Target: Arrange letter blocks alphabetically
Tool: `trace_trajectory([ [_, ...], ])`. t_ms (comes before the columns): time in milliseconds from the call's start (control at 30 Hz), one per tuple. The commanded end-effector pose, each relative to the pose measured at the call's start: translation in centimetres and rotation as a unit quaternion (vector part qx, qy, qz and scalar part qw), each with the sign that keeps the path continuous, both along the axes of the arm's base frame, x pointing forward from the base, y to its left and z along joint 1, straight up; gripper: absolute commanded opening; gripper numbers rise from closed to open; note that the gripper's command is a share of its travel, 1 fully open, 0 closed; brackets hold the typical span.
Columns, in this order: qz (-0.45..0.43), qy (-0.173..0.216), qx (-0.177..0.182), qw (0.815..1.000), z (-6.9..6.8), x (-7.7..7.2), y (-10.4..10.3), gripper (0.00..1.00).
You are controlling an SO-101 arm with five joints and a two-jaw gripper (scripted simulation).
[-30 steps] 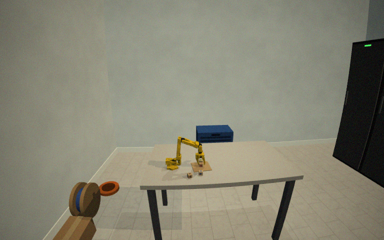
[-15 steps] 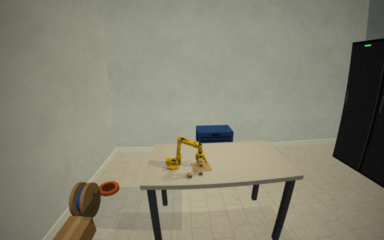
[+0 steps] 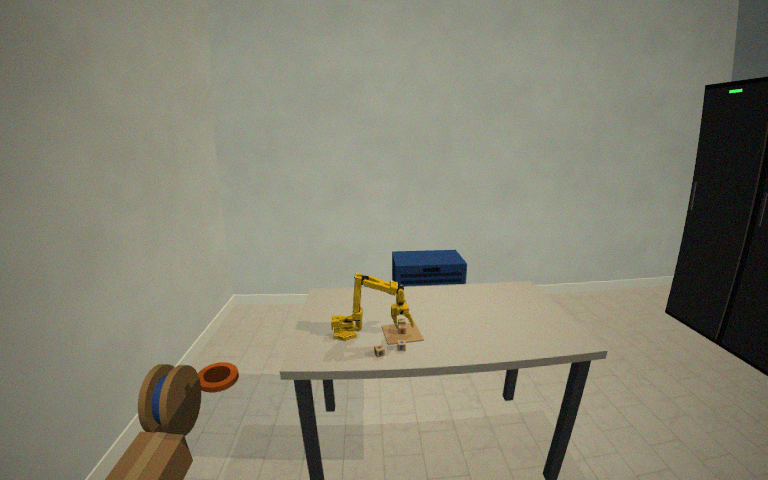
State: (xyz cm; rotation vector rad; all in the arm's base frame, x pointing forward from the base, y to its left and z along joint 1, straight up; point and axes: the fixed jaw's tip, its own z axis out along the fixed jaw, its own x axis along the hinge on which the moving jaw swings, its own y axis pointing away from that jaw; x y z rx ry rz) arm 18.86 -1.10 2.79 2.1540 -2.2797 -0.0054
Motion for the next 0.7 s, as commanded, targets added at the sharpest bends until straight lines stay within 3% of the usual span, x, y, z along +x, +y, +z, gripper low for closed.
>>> trace_trajectory([
  [0, -0.006, -0.063, -0.003, 0.998, 3.2, 1.8, -0.2, 0.36],
  [400, -0.006, -0.063, -0.003, 0.998, 6.4, 1.2, -0.1, 0.36],
  [667, -0.006, -0.063, -0.003, 0.998, 7.0, 1.1, -0.1, 0.36],
])
